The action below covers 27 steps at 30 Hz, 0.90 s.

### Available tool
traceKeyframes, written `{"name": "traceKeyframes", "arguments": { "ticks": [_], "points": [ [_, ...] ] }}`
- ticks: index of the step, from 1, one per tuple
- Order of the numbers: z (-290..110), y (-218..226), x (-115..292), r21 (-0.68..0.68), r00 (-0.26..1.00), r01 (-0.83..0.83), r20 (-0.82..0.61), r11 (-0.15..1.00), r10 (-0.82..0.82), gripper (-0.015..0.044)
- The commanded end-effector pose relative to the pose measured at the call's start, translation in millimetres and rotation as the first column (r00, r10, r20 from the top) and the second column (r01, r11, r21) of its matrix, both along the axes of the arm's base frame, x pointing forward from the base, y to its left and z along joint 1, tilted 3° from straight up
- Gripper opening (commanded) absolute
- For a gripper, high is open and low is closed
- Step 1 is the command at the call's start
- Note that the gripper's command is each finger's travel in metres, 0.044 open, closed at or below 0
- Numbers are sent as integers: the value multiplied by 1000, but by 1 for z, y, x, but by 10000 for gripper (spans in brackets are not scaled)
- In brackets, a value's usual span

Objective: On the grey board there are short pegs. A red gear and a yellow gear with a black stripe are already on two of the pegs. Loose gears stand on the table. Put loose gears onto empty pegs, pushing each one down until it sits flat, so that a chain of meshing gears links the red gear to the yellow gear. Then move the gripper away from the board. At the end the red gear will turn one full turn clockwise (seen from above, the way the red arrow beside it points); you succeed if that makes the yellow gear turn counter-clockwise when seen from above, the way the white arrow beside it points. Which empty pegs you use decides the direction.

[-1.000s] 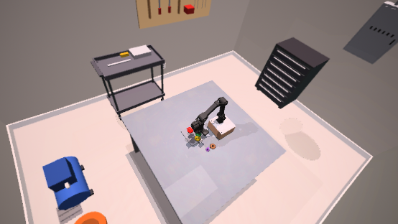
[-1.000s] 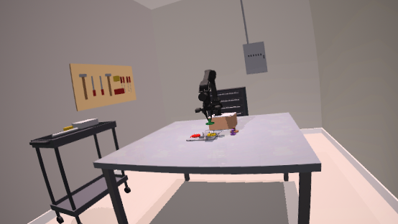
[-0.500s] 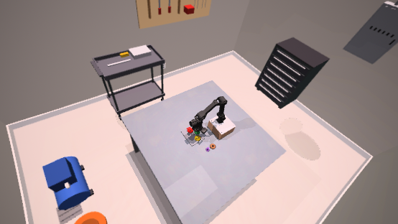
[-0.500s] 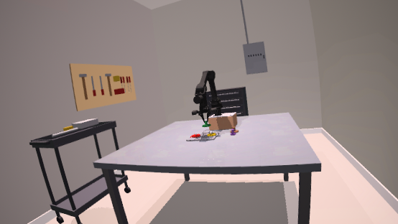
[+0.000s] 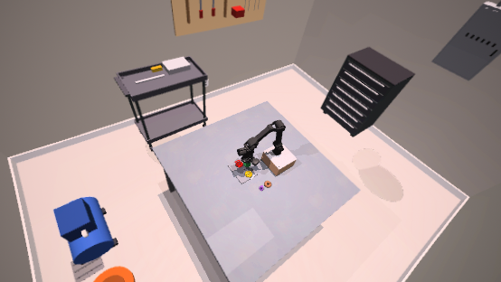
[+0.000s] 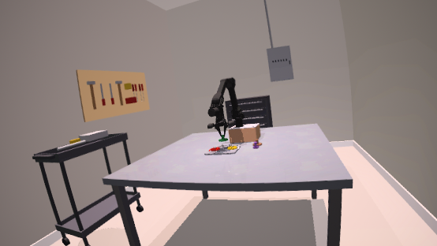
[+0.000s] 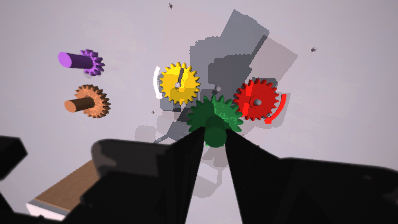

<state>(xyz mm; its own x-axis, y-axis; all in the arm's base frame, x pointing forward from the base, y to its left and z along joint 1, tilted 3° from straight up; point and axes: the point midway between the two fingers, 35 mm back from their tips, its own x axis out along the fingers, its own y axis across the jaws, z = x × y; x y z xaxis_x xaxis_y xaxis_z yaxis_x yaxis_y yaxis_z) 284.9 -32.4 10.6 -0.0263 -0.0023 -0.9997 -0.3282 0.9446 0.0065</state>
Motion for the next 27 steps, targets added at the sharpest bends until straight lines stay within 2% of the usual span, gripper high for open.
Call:
{"name": "traceKeyframes", "arguments": {
  "ticks": [1, 27],
  "points": [
    [-3, -8, -5, -5, 1000, -6, 3, 1000, 6, 0],
    [-5, -13, -7, -5, 1000, -7, 3, 1000, 7, 0]
  ]
}}
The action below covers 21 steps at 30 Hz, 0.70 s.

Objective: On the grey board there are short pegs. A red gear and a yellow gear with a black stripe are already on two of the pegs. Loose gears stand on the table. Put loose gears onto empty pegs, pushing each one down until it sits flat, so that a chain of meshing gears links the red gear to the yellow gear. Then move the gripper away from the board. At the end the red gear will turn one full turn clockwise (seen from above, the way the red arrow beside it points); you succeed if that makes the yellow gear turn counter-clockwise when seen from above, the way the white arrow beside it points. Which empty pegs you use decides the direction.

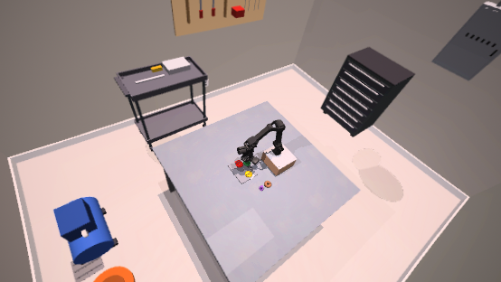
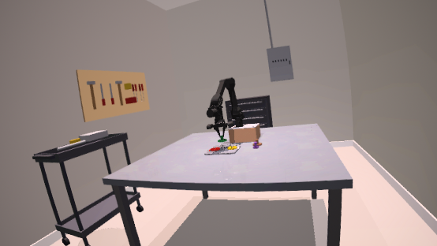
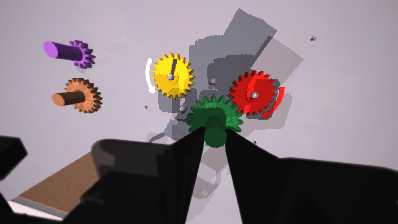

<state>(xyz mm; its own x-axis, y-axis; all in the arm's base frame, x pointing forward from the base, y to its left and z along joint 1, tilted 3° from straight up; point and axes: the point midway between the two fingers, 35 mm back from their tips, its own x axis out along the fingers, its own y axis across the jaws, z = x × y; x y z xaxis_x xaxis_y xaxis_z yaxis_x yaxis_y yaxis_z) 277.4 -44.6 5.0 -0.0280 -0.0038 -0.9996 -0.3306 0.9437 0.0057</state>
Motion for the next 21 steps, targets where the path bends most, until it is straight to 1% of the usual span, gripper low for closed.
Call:
{"name": "traceKeyframes", "arguments": {
  "ticks": [1, 6, 16, 21],
  "points": [
    [1, -1, 0, -4, 1000, -5, 4, 1000, 5, 0],
    [0, -1, 0, -4, 1000, -16, 4, 1000, 16, 0],
    [-13, -1, 0, -1, 992, -126, 4, 992, 126, 0],
    [-21, -1, 0, -1, 991, -136, 3, 991, 136, 0]
  ]
}}
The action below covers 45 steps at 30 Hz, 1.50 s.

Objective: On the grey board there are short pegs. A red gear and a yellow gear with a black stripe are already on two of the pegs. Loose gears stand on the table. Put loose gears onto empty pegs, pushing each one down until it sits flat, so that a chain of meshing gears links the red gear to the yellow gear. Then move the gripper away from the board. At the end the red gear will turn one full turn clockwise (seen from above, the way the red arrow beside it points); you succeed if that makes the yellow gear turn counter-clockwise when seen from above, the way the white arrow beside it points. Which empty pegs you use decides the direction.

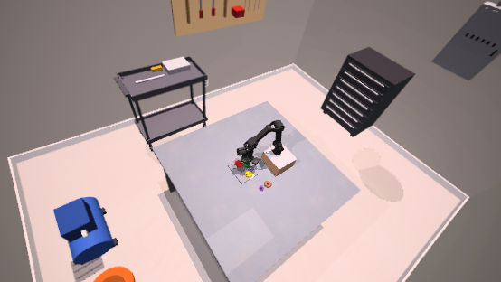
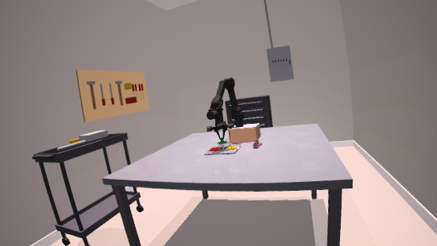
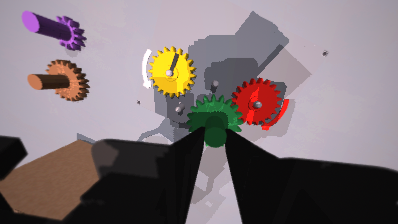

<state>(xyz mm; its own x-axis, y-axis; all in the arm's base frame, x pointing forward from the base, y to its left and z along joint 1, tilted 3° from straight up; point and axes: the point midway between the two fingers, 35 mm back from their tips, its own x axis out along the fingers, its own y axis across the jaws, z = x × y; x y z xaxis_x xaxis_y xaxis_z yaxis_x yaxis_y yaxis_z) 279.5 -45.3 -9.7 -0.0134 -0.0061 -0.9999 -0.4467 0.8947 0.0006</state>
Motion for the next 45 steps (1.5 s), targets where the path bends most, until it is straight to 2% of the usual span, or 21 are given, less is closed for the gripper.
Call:
{"name": "traceKeyframes", "arguments": {
  "ticks": [1, 15, 24, 38, 45],
  "points": [
    [-8, 0, -2, -2, 1000, -6, -10, 1000, 6, 0],
    [-29, 0, -3, -6, 983, 185, -8, 983, -185, 0],
    [-16, -1, -3, -7, 969, 248, -7, 969, -248, 0],
    [-16, 0, -3, -2, 1000, 29, -10, 1000, -29, 0],
    [-25, -1, -3, -1, 999, -31, -11, 1000, 31, 0]
  ]
}}
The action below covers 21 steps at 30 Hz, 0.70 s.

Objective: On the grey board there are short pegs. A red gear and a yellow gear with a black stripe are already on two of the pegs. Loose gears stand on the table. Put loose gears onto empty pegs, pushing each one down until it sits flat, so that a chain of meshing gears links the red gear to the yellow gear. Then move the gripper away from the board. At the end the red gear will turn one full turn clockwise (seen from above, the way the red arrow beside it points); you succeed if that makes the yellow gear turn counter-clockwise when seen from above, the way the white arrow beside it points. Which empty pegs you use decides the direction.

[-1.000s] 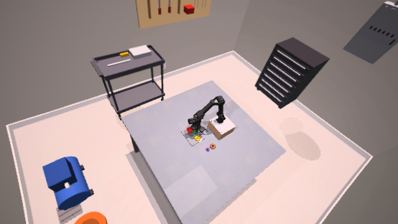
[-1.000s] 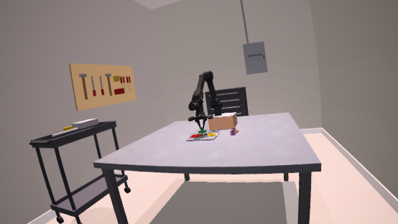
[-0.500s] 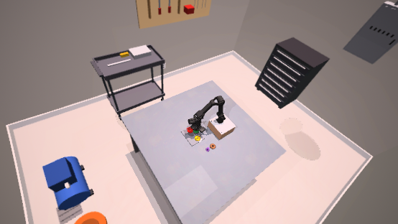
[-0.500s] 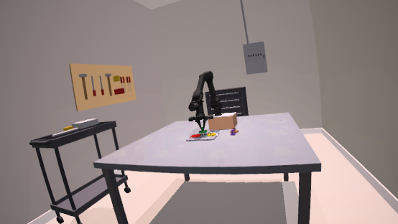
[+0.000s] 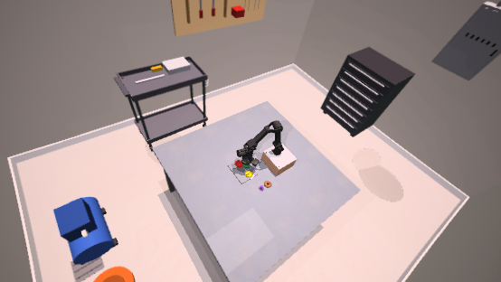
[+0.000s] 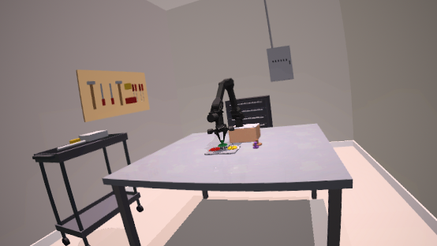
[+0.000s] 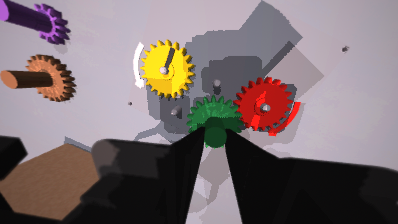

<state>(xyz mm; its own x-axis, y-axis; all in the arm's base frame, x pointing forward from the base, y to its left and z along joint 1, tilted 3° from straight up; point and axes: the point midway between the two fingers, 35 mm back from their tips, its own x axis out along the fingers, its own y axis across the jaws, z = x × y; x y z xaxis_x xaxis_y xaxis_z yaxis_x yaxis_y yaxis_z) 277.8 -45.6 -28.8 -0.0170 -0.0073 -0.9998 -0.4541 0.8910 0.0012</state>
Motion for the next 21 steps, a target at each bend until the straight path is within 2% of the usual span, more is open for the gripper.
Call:
{"name": "traceKeyframes", "arguments": {
  "ticks": [1, 7, 21],
  "points": [
    [-8, -1, -1, 0, 1000, -23, -7, 1000, 23, 0],
    [-9, 0, -1, -1, 1000, 0, -7, 1000, 0, 0],
    [-10, 0, -2, -6, 967, 255, -4, 967, -255, 0]
  ]
}}
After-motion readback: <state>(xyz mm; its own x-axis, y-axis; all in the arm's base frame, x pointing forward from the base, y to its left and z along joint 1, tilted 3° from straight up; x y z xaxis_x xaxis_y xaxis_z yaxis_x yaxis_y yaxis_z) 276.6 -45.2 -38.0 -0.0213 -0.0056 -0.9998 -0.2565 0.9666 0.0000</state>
